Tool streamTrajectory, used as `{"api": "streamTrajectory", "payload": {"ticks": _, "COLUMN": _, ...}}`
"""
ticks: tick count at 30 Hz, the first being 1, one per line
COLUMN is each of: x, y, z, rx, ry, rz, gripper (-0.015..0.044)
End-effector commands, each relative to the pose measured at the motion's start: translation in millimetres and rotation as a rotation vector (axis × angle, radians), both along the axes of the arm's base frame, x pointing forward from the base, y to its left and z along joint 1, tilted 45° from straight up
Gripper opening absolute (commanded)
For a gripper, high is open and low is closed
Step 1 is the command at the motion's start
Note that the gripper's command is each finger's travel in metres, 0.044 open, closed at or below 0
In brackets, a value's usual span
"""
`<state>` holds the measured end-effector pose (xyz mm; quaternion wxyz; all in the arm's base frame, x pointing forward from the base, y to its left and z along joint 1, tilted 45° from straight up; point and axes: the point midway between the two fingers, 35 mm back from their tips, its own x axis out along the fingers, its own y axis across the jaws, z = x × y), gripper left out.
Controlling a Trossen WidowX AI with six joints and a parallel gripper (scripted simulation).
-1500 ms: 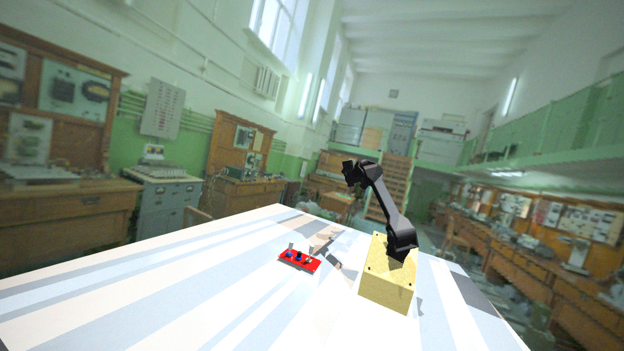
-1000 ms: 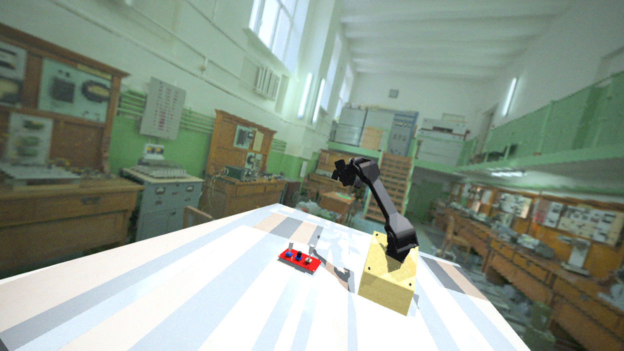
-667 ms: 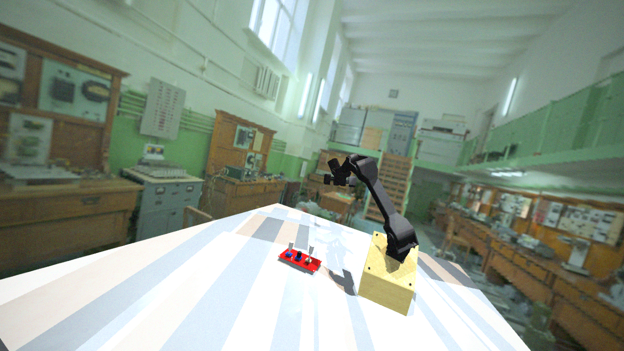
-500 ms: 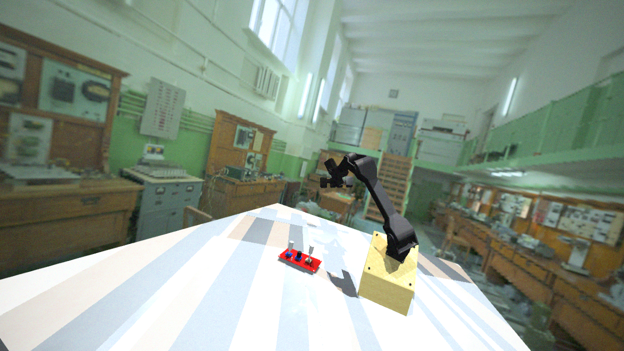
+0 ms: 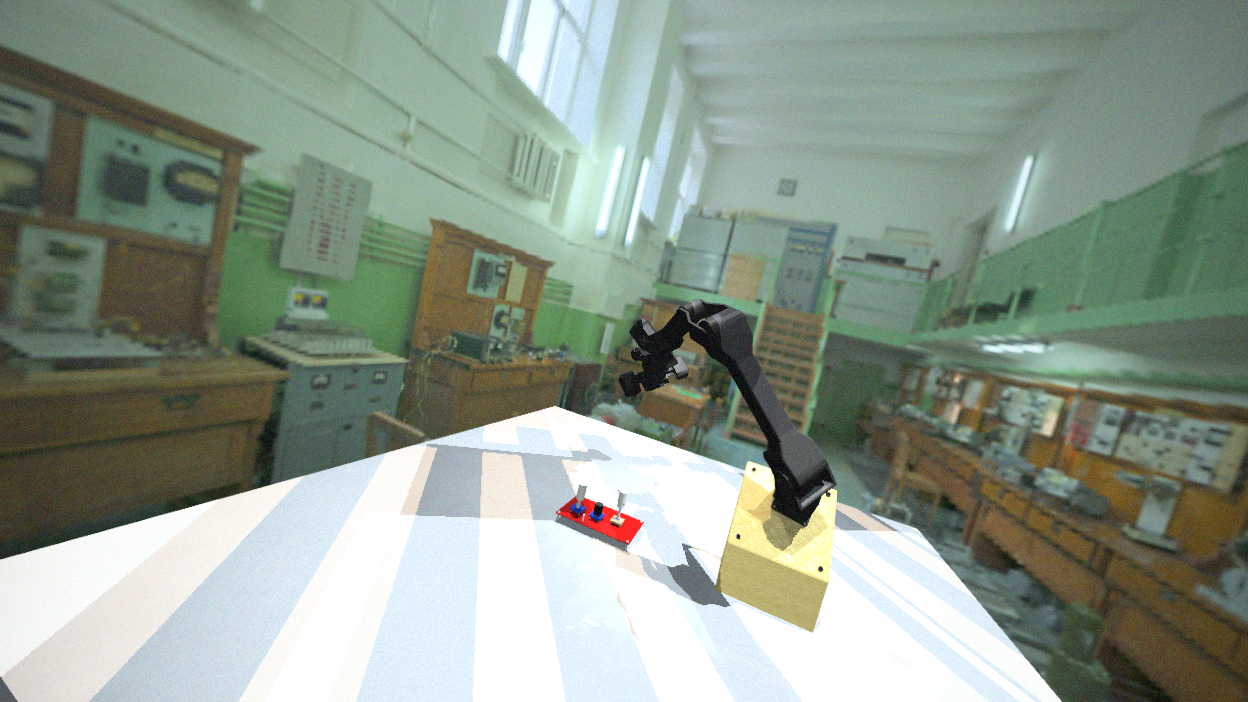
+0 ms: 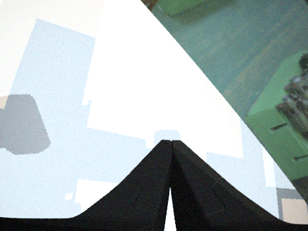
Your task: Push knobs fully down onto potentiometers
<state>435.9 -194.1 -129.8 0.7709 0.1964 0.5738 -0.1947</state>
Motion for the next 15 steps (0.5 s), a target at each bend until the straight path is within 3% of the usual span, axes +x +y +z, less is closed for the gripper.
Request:
{"api": "streamTrajectory", "payload": {"ticks": 1, "x": -3, "y": 29, "z": 16, "rx": 0.057, "ry": 0.009, "rz": 0.122, "gripper": 0.0}}
{"api": "streamTrajectory", "payload": {"ticks": 15, "x": -37, "y": 136, "z": 62, "rx": 0.28, "ry": 0.047, "rz": 0.548, "gripper": 0.0}}
